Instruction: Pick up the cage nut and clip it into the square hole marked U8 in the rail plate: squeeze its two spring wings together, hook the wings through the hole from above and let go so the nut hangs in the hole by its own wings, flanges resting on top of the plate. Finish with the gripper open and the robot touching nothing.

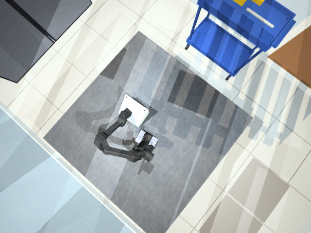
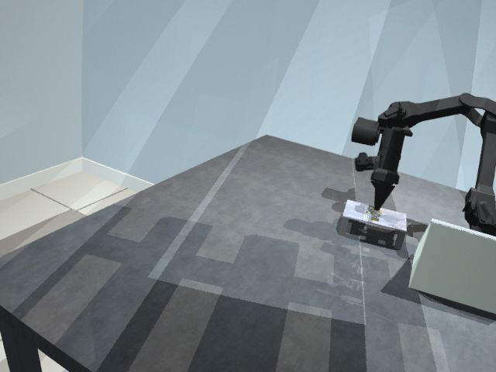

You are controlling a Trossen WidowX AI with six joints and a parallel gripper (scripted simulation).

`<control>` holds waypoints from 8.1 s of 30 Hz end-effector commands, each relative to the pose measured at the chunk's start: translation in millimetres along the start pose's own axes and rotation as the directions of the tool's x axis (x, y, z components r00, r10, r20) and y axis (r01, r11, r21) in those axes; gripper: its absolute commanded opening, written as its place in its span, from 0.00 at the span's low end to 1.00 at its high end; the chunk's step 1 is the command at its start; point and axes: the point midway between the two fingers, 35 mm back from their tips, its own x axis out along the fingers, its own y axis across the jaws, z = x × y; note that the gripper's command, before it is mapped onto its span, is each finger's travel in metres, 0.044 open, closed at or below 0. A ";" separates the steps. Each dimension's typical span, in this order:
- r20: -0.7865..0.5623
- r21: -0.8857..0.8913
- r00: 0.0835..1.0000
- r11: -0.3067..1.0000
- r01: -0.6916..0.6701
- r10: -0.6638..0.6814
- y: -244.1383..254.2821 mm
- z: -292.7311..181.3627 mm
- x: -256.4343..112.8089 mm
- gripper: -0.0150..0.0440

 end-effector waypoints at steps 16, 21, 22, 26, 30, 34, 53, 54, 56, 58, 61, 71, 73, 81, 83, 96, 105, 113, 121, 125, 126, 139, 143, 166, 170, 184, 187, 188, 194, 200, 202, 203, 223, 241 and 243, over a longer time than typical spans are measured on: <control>0.001 -0.004 1.000 1.000 -0.028 0.028 -1.8 -0.6 -0.3 0.30; 0.001 -0.004 0.999 0.999 -0.039 0.039 -2.6 -0.6 -0.4 0.30; 0.001 -0.004 0.999 0.999 -0.039 0.039 -2.7 -0.6 -0.4 0.30; 0.001 -0.004 0.999 0.999 -0.040 0.040 -3.2 -0.7 -0.5 0.30; 0.001 -0.004 0.999 0.999 -0.044 0.044 -3.6 -0.7 -0.6 0.30; 0.001 -0.004 0.999 0.999 -0.052 0.052 -4.3 -0.7 -0.7 0.30; 0.001 -0.004 0.997 0.997 -0.075 0.075 -6.8 -0.7 -0.8 0.30; 0.001 -0.004 0.997 0.997 -0.076 0.076 -7.0 -0.7 -0.8 0.30; 0.001 -0.004 0.997 0.997 -0.077 0.077 -7.1 -0.7 -0.8 0.30; 0.001 -0.004 0.997 0.997 -0.080 0.080 -7.3 -0.7 -0.8 0.30; 0.001 -0.004 0.996 0.996 -0.086 0.086 -7.8 -0.8 -0.9 0.30; 0.001 -0.004 0.995 0.995 -0.098 0.098 -8.9 -0.8 -0.9 0.30; 0.001 -0.004 0.995 0.995 -0.103 0.103 -9.4 -0.8 -0.9 0.30; 0.001 -0.004 0.994 0.994 -0.112 0.112 -10.3 -0.8 -0.9 0.30; 0.001 -0.004 0.993 0.993 -0.115 0.115 -10.6 -0.8 -0.9 0.30; 0.001 -0.004 0.992 0.992 -0.127 0.127 -11.8 -0.8 -0.9 0.30; 0.001 -0.004 0.992 0.992 -0.128 0.128 -10.5 -0.9 0.0 0.30; 0.001 -0.004 0.992 0.992 -0.124 0.124 -10.4 -1.0 0.1 0.30; 0.001 -0.004 0.995 0.995 -0.098 0.098 -9.4 -0.9 0.1 0.30; 0.001 -0.004 0.996 0.996 -0.093 0.093 -9.2 -0.9 0.1 0.30; 0.001 -0.004 0.996 0.996 -0.093 0.093 -9.2 -0.9 0.1 0.30; 0.001 -0.004 0.996 0.996 -0.093 0.093 -10.6 -0.9 -0.1 0.30; 0.001 -0.004 0.996 0.996 -0.093 0.093 -10.6 -0.9 -0.1 0.30; 0.001 -0.004 0.996 0.996 -0.084 0.084 -10.9 -0.7 -0.3 0.30; 0.001 -0.004 0.997 0.997 -0.078 0.078 -10.7 -0.7 -0.3 0.30; 0.000 -0.004 0.999 0.999 -0.043 0.043 -9.0 -0.7 -0.1 0.30; 0.000 -0.004 0.999 0.999 -0.033 0.033 -8.6 -0.8 0.0 0.30; 0.000 -0.004 1.000 1.000 -0.030 0.030 -8.4 -0.8 0.1 0.30; 0.000 -0.004 1.000 1.000 -0.020 0.020 -8.0 -0.8 0.1 0.30; 0.001 -0.004 1.000 1.000 -0.008 0.008 -7.4 -0.8 0.2 0.30; 0.000 -0.004 1.000 1.000 -0.004 0.004 -7.2 -0.8 0.2 0.30; 0.000 -0.004 1.000 1.000 -0.001 0.001 -7.1 -0.8 0.3 0.30; 0.000 -0.004 0.999 0.999 0.050 -0.050 -4.9 -0.8 0.9 0.30; 0.001 -0.004 0.996 0.996 0.092 -0.092 -3.1 -0.7 1.6 0.30; 0.001 -0.004 0.996 0.996 0.093 -0.093 -3.0 -0.7 1.6 0.30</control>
